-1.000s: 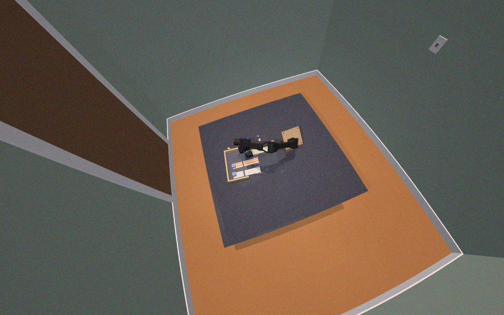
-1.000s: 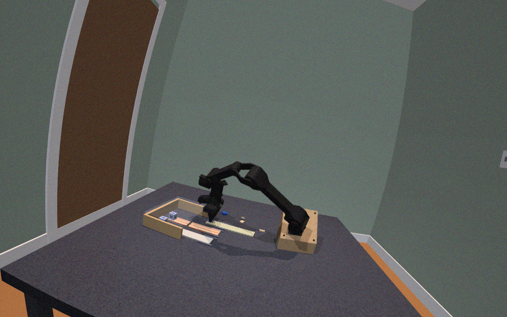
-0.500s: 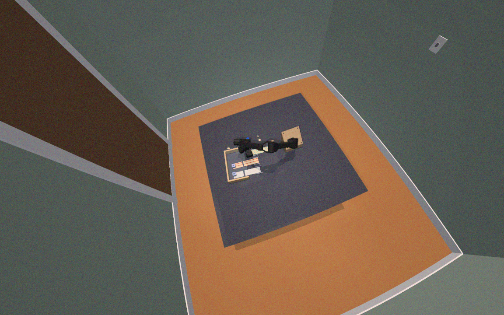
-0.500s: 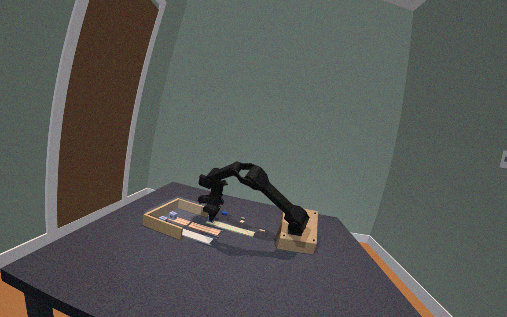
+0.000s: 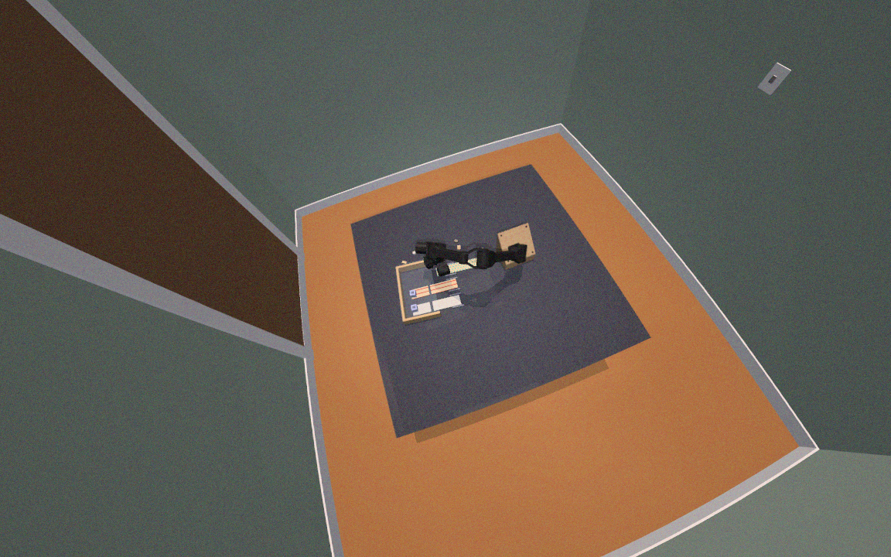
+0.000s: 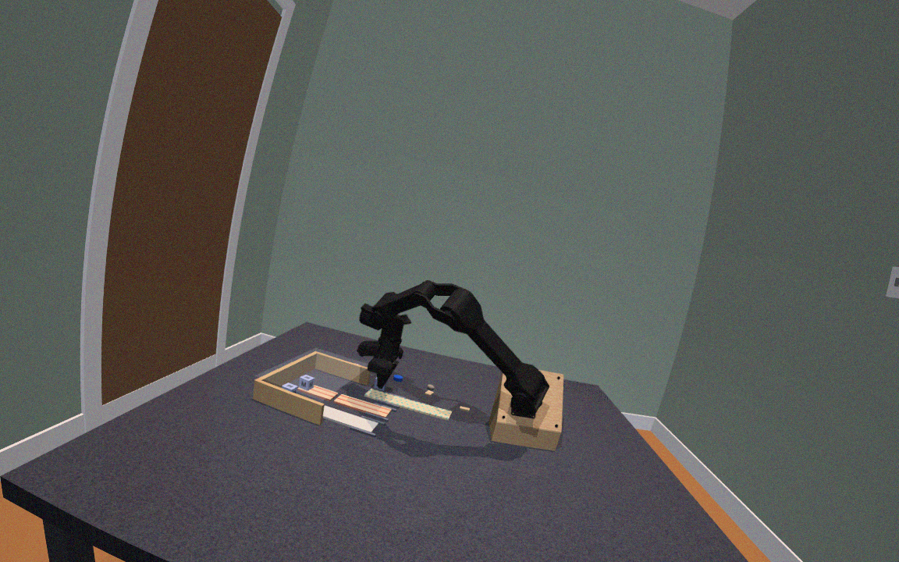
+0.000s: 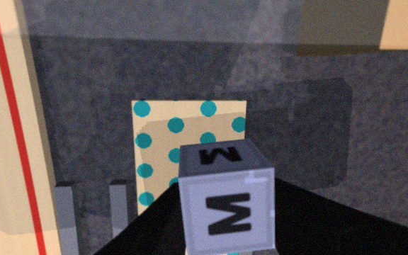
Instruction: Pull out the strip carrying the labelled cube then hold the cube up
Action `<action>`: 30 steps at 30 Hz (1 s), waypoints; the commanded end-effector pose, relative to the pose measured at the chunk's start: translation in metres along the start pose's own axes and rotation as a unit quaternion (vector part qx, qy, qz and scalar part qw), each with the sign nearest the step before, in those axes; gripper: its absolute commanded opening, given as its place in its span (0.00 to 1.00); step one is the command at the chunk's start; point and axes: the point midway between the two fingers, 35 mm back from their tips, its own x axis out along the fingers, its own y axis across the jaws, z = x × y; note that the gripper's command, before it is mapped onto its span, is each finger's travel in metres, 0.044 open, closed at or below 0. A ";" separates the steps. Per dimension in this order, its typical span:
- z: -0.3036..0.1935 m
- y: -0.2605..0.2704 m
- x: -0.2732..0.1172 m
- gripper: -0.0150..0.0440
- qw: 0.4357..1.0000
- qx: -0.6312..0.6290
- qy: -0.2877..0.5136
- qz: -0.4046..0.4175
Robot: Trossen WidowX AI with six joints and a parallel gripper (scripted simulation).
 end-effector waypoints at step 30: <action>-0.096 0.022 -0.028 0.25 1.000 0.012 0.007 0.010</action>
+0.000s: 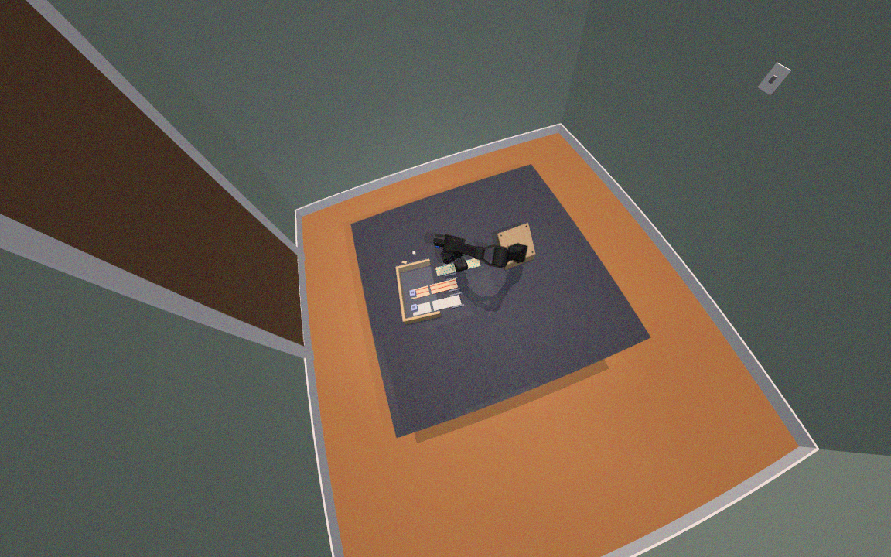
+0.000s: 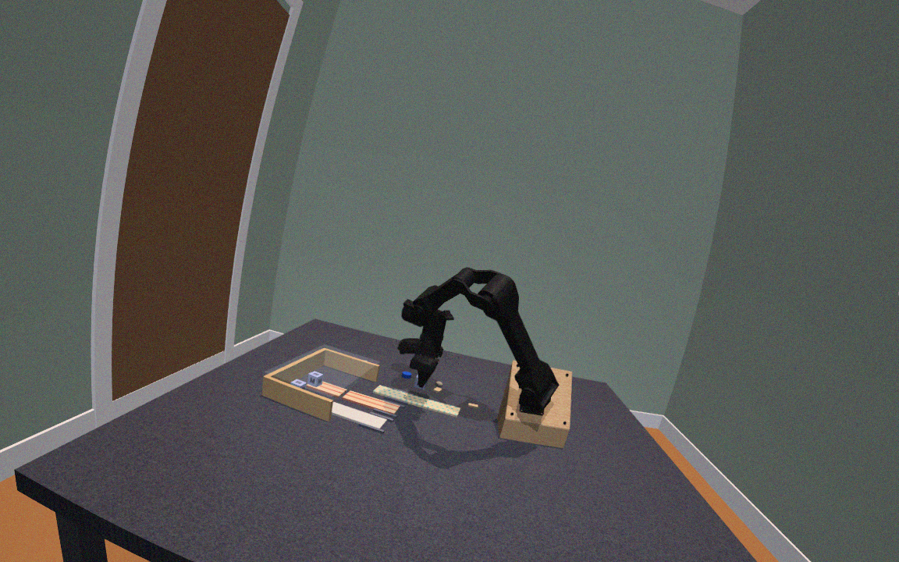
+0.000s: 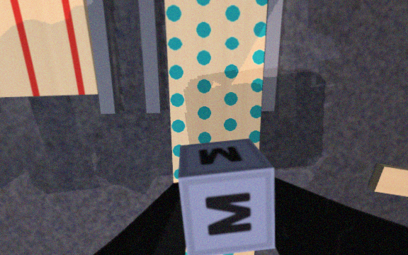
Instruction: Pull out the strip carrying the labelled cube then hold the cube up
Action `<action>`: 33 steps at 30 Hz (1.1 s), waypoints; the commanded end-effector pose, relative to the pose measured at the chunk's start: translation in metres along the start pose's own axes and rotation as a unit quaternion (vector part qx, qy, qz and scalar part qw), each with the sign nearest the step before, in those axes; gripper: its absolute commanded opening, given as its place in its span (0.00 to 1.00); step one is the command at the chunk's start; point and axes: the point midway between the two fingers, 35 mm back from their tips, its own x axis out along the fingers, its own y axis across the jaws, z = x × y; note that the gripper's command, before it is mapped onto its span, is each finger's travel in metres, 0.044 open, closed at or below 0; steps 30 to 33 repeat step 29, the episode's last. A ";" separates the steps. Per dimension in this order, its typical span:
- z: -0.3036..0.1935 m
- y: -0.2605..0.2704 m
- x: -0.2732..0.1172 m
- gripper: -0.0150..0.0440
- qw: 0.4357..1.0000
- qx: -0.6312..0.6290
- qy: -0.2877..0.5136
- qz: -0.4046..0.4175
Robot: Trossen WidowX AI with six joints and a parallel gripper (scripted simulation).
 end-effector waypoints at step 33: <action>-0.003 0.000 -0.036 0.25 1.000 -0.003 0.000 -0.004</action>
